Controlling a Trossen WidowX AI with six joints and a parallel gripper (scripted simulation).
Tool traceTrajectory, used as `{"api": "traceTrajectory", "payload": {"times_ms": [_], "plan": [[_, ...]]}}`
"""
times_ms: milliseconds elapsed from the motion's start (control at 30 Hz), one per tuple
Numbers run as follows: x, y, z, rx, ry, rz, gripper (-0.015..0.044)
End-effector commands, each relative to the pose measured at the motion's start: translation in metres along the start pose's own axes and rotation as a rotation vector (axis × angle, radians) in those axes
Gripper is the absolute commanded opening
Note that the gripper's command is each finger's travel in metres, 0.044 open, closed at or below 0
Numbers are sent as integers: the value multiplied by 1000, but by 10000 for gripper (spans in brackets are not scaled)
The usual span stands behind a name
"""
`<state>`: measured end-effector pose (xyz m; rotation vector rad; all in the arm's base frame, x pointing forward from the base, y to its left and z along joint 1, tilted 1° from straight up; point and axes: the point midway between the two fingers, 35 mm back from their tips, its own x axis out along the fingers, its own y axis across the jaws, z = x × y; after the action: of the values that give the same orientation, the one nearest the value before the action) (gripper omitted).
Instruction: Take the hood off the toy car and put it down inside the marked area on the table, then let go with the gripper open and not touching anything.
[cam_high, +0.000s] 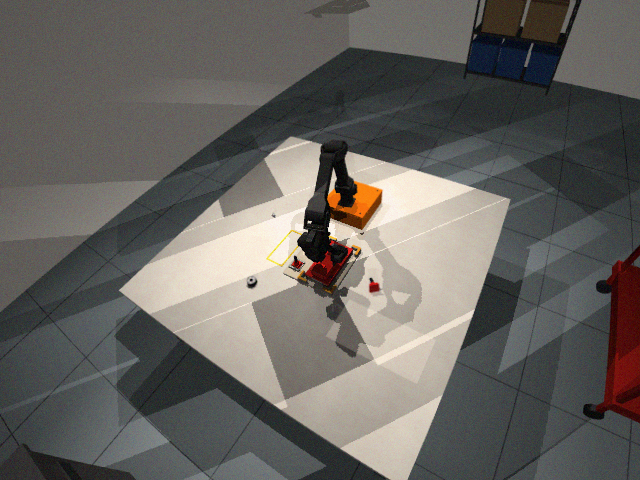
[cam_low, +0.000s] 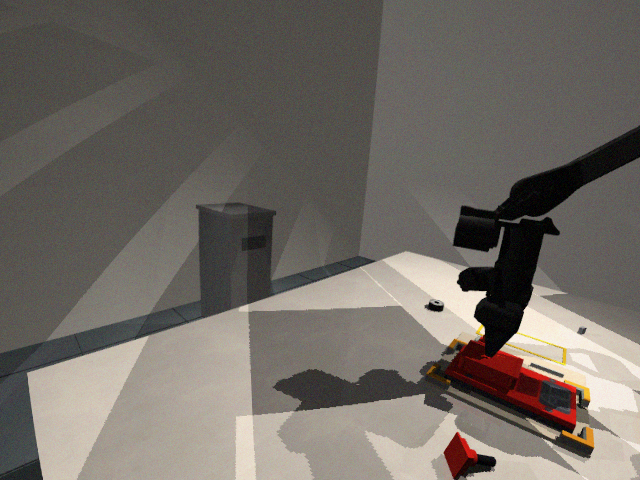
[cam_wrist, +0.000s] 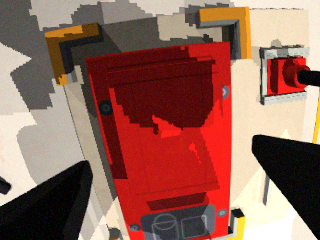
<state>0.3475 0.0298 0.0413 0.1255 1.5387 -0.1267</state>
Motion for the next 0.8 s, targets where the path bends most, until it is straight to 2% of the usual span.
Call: {"api": "traceTrajectory", "payload": {"times_ms": [0, 767], "plan": [[4, -1, -1, -3, 2, -5, 440], [22, -3, -2, -3, 2, -5, 440]]}}
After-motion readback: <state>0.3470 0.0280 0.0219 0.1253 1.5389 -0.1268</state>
